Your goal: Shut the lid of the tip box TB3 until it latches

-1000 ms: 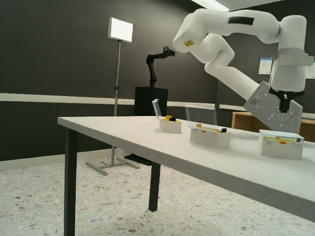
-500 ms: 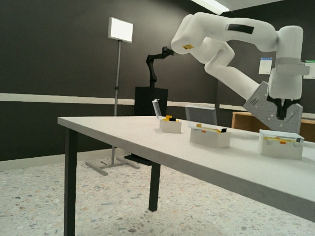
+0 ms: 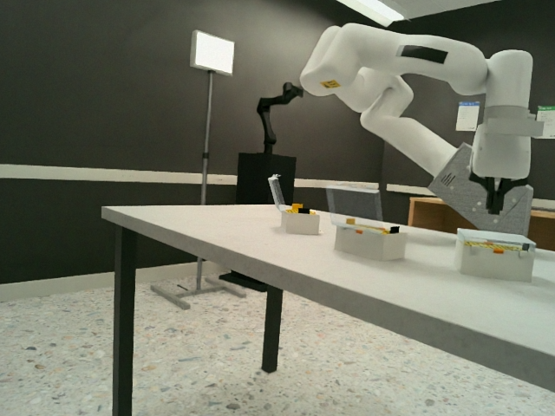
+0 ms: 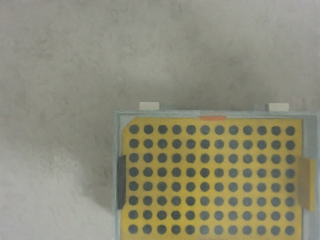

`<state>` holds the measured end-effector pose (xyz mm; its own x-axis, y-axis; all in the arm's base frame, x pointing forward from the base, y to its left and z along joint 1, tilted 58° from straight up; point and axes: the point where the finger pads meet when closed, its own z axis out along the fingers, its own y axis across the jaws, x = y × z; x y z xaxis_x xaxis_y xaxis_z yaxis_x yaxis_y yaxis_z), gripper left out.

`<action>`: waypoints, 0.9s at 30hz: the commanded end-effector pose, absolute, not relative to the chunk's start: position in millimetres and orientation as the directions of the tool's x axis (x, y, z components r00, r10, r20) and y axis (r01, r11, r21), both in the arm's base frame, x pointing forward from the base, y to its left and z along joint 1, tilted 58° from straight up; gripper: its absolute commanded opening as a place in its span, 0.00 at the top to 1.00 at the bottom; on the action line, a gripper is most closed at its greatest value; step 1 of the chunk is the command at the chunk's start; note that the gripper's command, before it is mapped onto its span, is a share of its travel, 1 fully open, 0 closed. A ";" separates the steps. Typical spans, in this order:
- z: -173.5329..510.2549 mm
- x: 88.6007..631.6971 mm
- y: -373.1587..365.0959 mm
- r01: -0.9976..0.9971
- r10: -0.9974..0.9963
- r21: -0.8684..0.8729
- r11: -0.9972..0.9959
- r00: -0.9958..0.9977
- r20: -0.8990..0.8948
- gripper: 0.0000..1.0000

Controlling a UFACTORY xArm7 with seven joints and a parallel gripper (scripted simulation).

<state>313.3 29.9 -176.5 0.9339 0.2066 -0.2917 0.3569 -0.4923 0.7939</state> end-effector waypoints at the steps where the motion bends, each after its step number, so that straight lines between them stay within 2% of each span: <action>1: -178.9 313.9 28.3 0.357 0.210 0.792 -0.494 0.934 -0.290 1.00; 27: -192.3 314.5 7.2 0.357 0.210 0.792 -0.494 0.934 -0.290 1.00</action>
